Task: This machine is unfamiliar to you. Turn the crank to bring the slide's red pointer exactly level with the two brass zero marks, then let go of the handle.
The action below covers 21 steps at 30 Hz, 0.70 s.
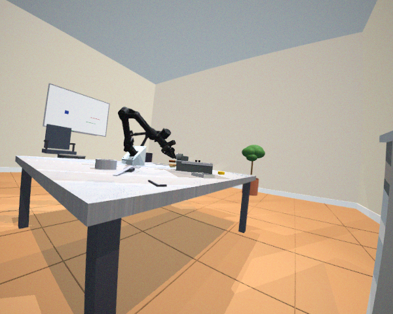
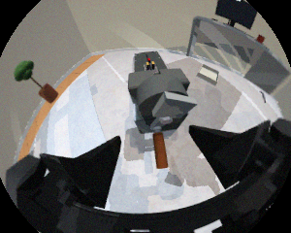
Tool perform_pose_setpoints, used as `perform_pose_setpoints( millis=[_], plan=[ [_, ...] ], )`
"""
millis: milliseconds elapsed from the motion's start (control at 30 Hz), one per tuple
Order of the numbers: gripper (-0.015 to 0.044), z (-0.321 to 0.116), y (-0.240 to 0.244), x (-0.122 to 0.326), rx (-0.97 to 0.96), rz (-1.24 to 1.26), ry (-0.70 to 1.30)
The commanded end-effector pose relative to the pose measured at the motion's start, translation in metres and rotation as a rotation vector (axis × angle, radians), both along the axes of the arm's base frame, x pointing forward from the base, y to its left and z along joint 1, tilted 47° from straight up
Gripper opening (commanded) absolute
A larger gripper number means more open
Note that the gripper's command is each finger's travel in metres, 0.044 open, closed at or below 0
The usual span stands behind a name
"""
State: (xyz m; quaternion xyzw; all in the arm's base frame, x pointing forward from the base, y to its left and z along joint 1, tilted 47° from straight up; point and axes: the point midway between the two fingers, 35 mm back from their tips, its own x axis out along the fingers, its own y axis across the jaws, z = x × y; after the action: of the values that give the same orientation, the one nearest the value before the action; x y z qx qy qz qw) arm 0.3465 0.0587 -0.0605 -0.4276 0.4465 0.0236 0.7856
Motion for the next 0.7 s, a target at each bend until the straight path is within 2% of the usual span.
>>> perform_pose_setpoints(
  millis=[0,367,667],
  plan=[
    [0.044,0.019,0.021,0.008,0.012,-0.002,-0.017],
    [0.044,0.076,0.081,0.005,0.006,0.004,-0.005],
    [0.044,0.076,0.089,0.032,-0.022,-0.017,0.0]
  ],
)
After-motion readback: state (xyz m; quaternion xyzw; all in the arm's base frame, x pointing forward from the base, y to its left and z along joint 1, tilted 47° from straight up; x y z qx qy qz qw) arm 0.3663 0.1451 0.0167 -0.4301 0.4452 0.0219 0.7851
